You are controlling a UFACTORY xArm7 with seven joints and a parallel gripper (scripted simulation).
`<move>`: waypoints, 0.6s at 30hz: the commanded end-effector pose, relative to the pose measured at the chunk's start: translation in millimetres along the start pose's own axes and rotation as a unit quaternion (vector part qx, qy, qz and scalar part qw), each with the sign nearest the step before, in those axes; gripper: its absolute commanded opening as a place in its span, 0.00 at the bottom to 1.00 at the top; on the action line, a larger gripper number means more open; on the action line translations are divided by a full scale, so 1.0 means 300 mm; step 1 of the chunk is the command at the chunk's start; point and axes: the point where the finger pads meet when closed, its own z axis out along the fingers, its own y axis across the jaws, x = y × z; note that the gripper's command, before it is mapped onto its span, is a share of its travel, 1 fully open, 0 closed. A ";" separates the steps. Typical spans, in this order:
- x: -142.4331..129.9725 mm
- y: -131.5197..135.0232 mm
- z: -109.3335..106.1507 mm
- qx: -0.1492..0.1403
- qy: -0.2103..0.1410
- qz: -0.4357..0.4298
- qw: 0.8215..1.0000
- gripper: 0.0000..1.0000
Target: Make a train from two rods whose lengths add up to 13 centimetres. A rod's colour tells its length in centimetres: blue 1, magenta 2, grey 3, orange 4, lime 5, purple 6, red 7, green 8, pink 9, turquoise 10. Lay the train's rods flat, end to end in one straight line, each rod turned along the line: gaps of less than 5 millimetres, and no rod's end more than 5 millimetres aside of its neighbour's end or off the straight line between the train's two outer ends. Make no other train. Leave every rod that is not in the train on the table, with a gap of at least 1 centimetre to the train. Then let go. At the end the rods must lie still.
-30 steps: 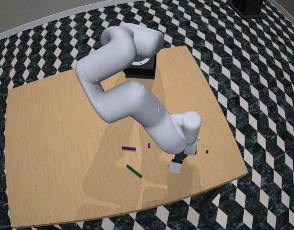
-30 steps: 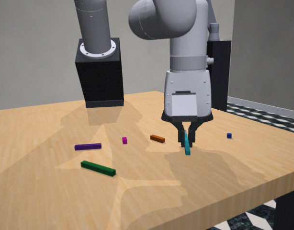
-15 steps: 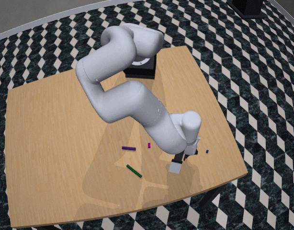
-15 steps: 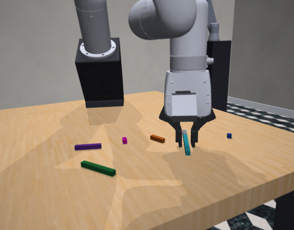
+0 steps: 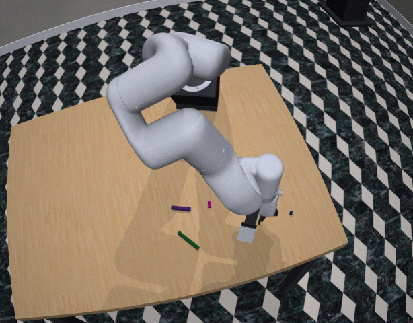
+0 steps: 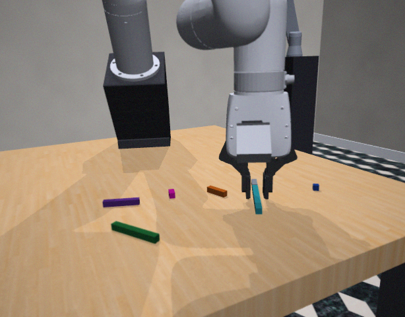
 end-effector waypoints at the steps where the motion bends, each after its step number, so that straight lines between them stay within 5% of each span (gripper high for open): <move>1: 0.002 -0.004 -0.041 0.001 0.001 -0.001 1.000 0.24; 10: 0.002 -0.004 -0.198 0.001 0.001 -0.001 1.000 0.24; 18: 0.002 -0.004 -0.268 0.001 0.001 -0.001 1.000 0.24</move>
